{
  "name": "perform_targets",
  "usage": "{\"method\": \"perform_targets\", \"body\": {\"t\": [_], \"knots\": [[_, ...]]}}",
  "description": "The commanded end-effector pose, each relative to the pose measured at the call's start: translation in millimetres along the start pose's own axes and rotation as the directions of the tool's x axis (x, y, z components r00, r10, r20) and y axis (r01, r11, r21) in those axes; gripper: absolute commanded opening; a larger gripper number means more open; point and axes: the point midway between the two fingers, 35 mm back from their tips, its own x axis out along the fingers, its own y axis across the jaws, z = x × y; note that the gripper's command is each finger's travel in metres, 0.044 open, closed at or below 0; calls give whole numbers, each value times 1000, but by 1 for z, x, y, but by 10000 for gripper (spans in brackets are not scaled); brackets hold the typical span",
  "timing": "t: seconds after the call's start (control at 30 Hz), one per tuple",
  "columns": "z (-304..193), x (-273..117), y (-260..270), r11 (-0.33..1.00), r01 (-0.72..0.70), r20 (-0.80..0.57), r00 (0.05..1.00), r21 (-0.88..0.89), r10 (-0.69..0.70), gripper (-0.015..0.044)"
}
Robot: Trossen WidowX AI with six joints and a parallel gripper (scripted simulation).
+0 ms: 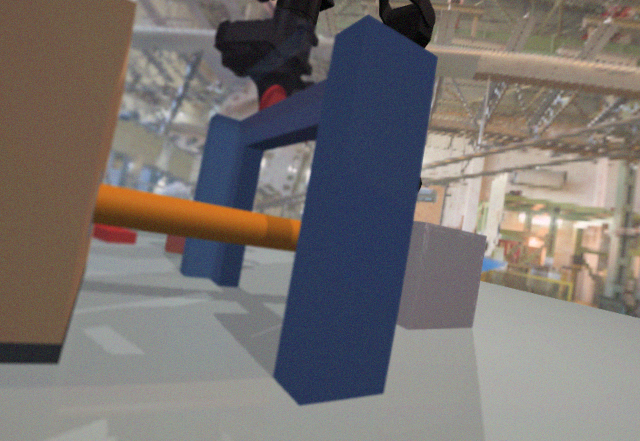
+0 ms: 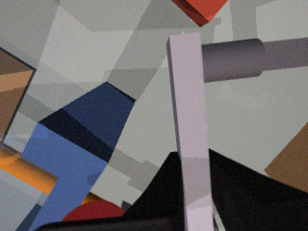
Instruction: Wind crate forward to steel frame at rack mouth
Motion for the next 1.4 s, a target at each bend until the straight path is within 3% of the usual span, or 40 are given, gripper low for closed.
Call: {"method": "perform_targets", "body": {"t": [0.0,1.1,1.37], "knots": [[-22,-2,7,999,-4,-6,1000,52,4,0],[-193,-2,8,902,31,-39,999,430,-16,0],[-190,-1,10,909,-11,-19,1000,416,21,0]]}}
